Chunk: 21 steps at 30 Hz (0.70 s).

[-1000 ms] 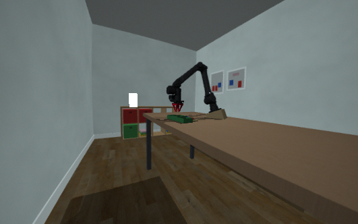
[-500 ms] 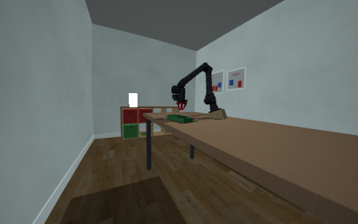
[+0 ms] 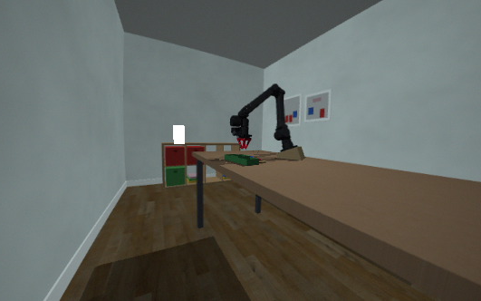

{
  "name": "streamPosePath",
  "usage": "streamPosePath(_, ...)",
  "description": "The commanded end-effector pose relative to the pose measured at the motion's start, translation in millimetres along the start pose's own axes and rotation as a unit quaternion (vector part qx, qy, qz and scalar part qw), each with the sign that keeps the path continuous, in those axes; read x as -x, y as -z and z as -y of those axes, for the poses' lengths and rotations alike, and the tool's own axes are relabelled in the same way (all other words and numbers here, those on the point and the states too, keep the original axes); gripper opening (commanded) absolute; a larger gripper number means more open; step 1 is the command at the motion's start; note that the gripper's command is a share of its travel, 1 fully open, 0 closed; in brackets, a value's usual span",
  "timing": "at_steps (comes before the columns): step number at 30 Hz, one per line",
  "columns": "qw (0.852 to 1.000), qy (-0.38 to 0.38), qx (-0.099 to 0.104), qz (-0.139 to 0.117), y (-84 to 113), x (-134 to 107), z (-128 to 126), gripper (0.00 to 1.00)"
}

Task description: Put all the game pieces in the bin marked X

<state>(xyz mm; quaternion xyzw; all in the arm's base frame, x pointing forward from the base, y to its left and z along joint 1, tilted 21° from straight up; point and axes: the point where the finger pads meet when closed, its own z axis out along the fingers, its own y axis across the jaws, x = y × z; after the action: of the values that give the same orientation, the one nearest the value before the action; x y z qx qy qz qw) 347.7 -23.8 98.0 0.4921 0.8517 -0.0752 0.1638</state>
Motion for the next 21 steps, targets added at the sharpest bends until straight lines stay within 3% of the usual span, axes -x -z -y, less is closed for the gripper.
streamPosePath(1, 1.000, 0.009, 0.026, 0.011, 17.5, 9.6, -23.5, 0.39)
streamPosePath(2, 1.000, -0.001, 0.017, 0.009, 11.7, 8.2, -13.2, 0.39)
streamPosePath(9, 1.000, 0.009, 0.024, 0.010, 17.7, 8.8, -22.2, 0.39)
streamPosePath(18, 1.000, -0.001, 0.017, 0.009, 12.2, 8.0, -13.2, 0.39)
streamPosePath(21, 1.000, 0.009, 0.025, 0.010, 19.6, 8.9, -21.2, 0.39)
